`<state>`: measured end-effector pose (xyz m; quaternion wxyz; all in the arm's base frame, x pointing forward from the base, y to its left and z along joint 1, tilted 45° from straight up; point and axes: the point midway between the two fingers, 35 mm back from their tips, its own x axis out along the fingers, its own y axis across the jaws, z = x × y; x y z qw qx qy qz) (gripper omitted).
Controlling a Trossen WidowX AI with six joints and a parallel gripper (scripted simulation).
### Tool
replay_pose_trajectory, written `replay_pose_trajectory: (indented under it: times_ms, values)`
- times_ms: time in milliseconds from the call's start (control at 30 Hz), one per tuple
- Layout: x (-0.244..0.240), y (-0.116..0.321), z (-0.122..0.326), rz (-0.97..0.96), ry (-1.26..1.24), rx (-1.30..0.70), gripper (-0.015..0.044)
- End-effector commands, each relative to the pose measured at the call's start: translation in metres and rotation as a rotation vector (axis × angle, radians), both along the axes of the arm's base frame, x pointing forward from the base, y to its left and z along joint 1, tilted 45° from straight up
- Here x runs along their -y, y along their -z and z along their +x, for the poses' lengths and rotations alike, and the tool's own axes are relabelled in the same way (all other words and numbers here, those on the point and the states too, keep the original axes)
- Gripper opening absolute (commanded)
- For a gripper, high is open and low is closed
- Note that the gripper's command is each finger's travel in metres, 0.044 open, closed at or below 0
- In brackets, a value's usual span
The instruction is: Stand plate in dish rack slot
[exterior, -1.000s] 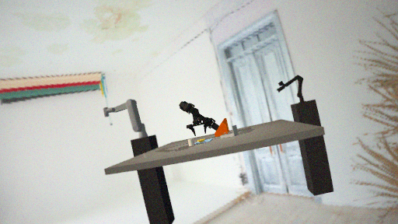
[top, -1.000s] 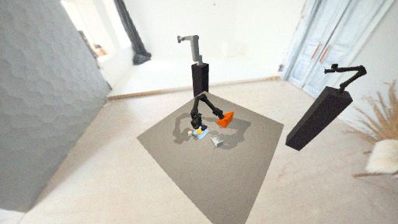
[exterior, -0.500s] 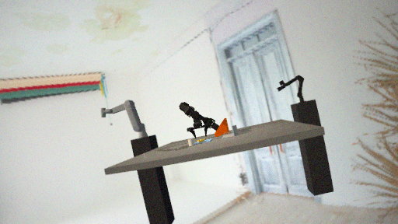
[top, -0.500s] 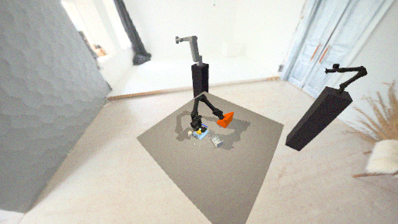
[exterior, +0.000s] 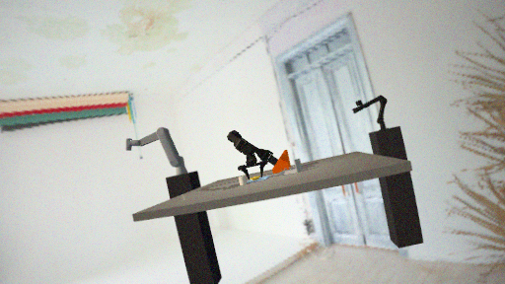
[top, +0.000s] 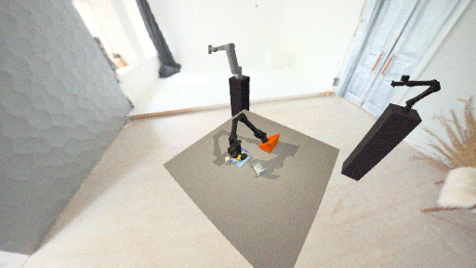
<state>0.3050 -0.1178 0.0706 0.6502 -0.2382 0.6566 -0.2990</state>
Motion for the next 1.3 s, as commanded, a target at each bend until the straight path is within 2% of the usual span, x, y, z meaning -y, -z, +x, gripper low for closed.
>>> replay_pose_trajectory:
  times_ms: [0, 100, 267, 667, 1033, 1267]
  values:
    - [0.004, 0.004, -0.001, -0.006, -0.004, -0.004, 0.0400]
    - [0.004, 0.004, -0.001, -0.006, -0.004, -0.004, 0.0380]
    - [0.004, 0.004, -0.001, -0.006, -0.004, -0.004, 0.0380]
    - [0.004, 0.004, -0.001, -0.006, -0.004, -0.004, 0.0300]
    - [-0.030, -0.027, 0.011, 0.006, -0.040, 0.003, 0.0011]
    - [-0.057, -0.052, 0.016, 0.013, -0.069, 0.008, 0.0000]
